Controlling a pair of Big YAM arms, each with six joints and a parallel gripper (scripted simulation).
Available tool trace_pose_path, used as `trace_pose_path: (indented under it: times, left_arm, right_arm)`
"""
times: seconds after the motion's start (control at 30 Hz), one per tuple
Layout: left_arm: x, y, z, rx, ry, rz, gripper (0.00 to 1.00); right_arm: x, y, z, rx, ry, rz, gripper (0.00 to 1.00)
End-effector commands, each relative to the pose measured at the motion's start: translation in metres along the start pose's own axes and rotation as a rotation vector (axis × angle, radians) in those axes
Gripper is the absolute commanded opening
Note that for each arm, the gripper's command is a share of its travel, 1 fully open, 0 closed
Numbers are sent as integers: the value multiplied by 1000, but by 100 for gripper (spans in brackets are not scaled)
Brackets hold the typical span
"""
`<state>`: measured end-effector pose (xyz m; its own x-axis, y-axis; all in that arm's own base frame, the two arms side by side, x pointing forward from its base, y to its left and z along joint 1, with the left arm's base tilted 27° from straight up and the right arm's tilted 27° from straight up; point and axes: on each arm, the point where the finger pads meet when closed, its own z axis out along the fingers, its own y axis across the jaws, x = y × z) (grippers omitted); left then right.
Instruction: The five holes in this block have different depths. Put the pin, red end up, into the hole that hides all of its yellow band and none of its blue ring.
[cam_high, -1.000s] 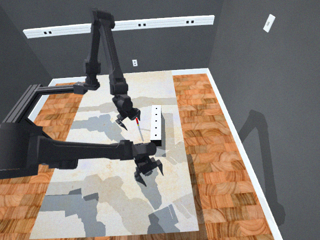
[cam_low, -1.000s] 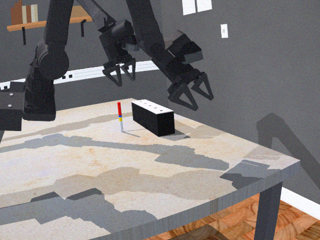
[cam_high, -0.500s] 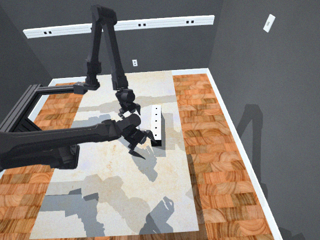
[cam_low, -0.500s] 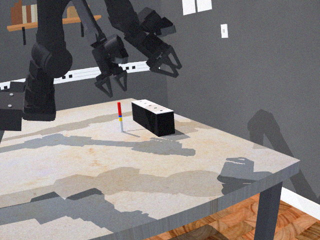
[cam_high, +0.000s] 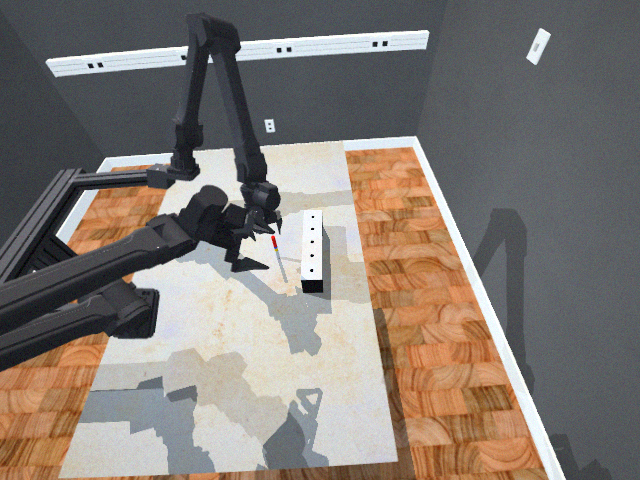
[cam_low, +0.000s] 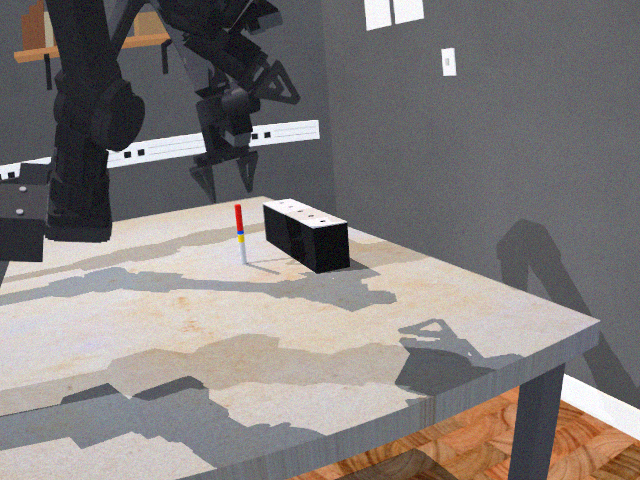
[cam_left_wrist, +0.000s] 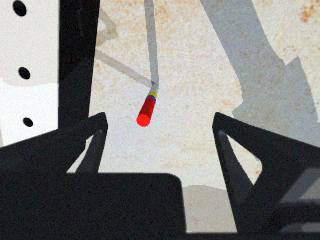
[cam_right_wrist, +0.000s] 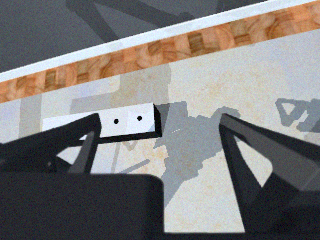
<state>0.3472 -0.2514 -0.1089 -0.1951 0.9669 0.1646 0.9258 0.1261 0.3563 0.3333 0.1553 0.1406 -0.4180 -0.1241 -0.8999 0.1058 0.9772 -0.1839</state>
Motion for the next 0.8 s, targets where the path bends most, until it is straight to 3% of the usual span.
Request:
trace_pose_path:
  times: [0.0, 0.07, 0.27, 0.43, 0.77]
  left_arm:
    - [-4, 19, 2, 43, 106, 134, 55]
    - [1, 25, 6, 60, 140, 145, 35]
    - [3, 30, 5, 78, 181, 162, 35]
    - [0, 24, 3, 74, 179, 171, 35]
    - [-8, 23, 11, 67, 170, 181, 35]
  right_arm:
    - [5, 30, -59, -152, -6, -161, 100]
    - [9, 36, -72, -199, -15, -203, 100]
    - [26, 52, -115, -352, -49, -342, 100]
    - [41, 54, -132, -416, -60, -425, 100]
    - [72, 58, -195, -649, -134, -622, 100]
